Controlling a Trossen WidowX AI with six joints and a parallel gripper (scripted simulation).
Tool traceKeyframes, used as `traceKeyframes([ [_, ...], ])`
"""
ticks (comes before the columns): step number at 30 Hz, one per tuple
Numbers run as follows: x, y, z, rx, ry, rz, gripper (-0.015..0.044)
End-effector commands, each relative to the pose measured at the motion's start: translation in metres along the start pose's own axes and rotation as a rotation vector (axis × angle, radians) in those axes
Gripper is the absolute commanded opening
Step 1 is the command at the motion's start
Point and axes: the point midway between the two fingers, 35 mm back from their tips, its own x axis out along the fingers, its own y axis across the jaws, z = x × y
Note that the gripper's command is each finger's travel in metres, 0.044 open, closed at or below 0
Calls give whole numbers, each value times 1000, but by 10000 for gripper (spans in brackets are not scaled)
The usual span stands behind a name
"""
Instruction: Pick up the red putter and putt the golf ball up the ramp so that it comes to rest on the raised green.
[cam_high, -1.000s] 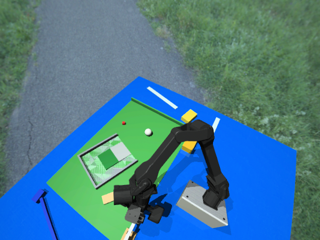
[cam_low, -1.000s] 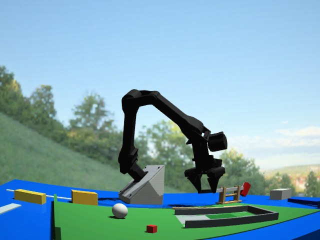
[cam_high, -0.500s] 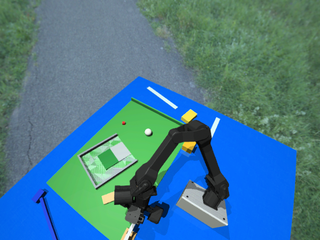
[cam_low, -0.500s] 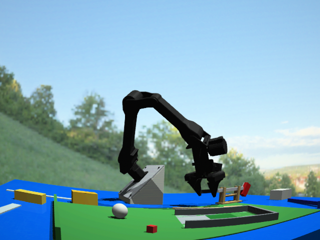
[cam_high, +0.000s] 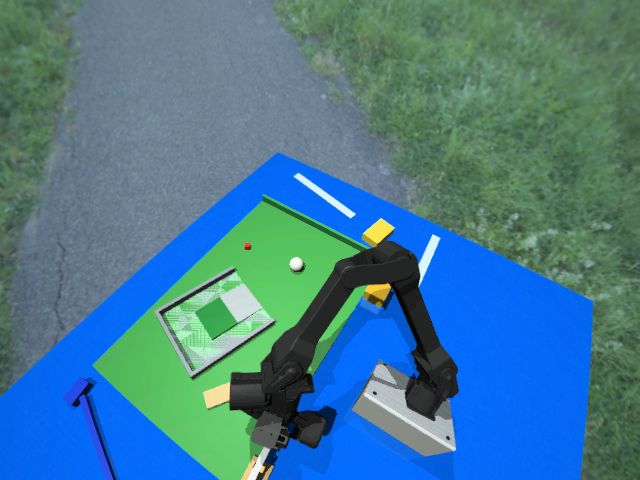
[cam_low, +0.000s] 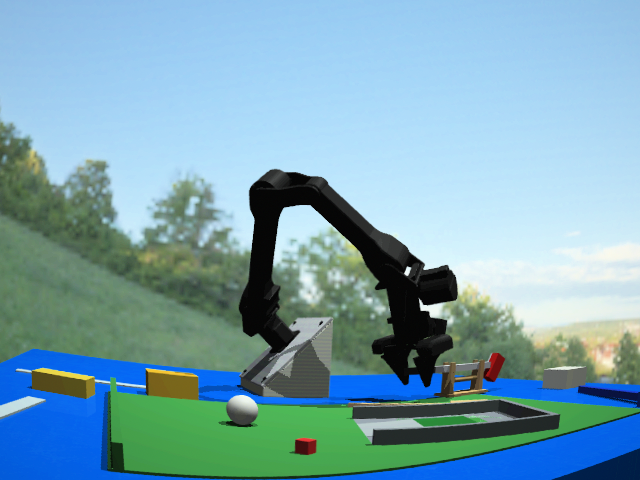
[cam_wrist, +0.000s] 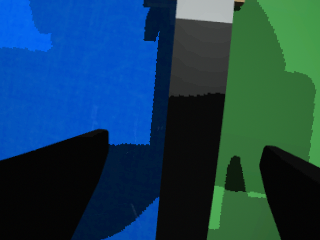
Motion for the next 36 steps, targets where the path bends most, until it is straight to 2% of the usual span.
traceKeyframes([
  [1,0,0,0,1,-1,-1,204],
  [8,0,0,0,1,-1,-1,20],
  [11,0,0,0,1,-1,-1,0],
  [18,-12,-2,4,1,-2,-1,0],
  [30,-96,0,27,-1,-4,1,0],
  [36,-89,0,24,-3,6,-3,0],
])
